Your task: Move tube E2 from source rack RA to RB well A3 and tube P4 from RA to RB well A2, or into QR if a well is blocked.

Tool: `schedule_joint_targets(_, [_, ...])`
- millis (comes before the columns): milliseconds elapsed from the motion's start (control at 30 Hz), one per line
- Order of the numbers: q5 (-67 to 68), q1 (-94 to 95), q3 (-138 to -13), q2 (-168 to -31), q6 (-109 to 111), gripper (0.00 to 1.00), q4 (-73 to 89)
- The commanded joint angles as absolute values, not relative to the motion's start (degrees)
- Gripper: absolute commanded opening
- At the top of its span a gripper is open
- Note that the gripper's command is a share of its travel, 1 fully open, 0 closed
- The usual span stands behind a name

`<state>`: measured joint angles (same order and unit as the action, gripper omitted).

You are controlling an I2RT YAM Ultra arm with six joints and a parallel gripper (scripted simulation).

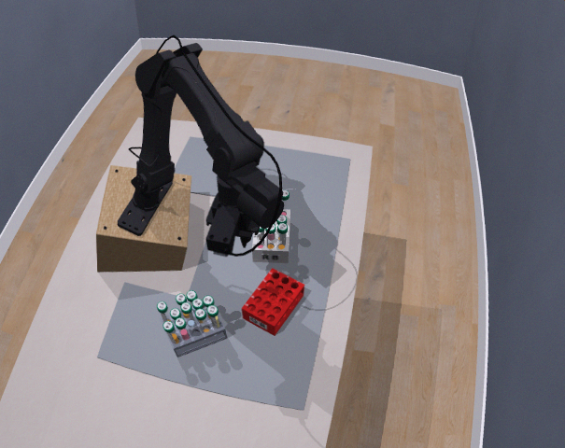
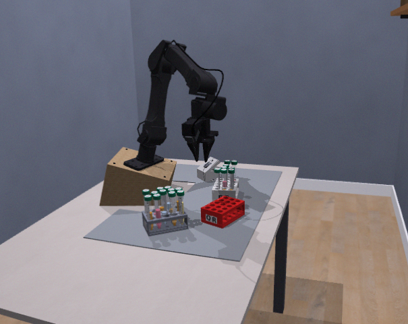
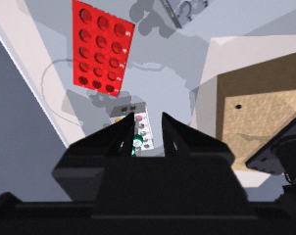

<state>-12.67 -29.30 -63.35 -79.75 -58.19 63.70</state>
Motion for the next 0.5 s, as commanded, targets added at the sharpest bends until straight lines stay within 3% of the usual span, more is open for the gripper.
schedule_joint_targets(0, [-13.2, -31.3, -65.6, -79.2, -62.7, 0.3, 64.5])
schedule_joint_targets(467, [-15.3, -45.5, -69.3, -87.0, -47.9, 0.3, 64.7])
